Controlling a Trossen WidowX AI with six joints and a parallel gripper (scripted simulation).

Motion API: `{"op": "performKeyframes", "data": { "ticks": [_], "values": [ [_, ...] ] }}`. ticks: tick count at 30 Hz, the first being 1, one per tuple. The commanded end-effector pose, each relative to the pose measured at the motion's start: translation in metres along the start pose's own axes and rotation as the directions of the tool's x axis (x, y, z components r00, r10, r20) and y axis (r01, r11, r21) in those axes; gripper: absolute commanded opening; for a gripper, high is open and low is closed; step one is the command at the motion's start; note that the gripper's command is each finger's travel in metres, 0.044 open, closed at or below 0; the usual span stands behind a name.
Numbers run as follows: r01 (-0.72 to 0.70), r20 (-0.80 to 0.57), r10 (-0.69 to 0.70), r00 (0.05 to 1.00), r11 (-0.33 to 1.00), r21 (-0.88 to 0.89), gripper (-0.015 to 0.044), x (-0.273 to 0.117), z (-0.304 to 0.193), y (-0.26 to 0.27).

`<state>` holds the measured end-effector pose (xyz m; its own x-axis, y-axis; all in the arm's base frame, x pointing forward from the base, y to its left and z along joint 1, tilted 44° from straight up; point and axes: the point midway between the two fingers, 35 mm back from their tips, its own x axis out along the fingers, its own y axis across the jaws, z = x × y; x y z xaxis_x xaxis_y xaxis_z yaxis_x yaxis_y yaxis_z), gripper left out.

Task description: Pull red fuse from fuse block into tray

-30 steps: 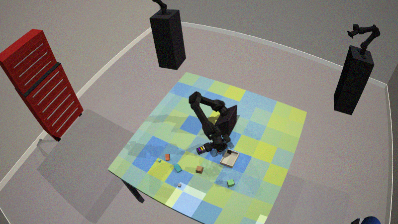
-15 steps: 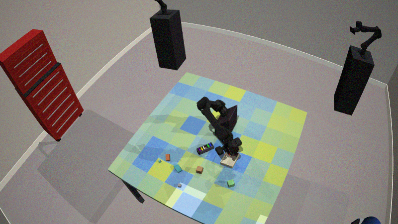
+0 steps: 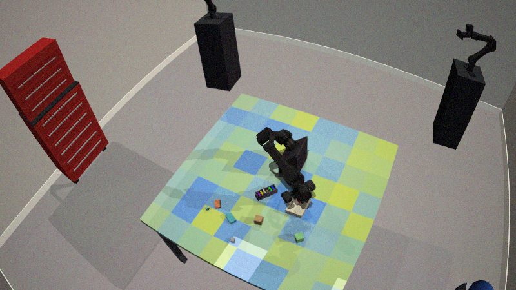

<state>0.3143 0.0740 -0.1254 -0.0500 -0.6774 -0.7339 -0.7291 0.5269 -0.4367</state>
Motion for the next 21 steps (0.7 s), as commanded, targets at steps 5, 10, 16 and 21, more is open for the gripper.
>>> {"op": "performKeyframes", "data": {
  "ticks": [5,10,16,21],
  "values": [
    [0.003,-0.005,-0.003,1.0,1.0,-0.009,0.0,0.013,-0.001,0.001],
    [0.003,-0.005,-0.003,1.0,1.0,-0.009,0.0,0.021,-0.001,0.001],
    [0.0,-0.003,0.0,1.0,1.0,0.0,0.0026,0.024,-0.001,0.0],
    [0.0,-0.003,0.0,1.0,1.0,0.0,0.0157,0.024,-0.001,0.0]
  ]
}}
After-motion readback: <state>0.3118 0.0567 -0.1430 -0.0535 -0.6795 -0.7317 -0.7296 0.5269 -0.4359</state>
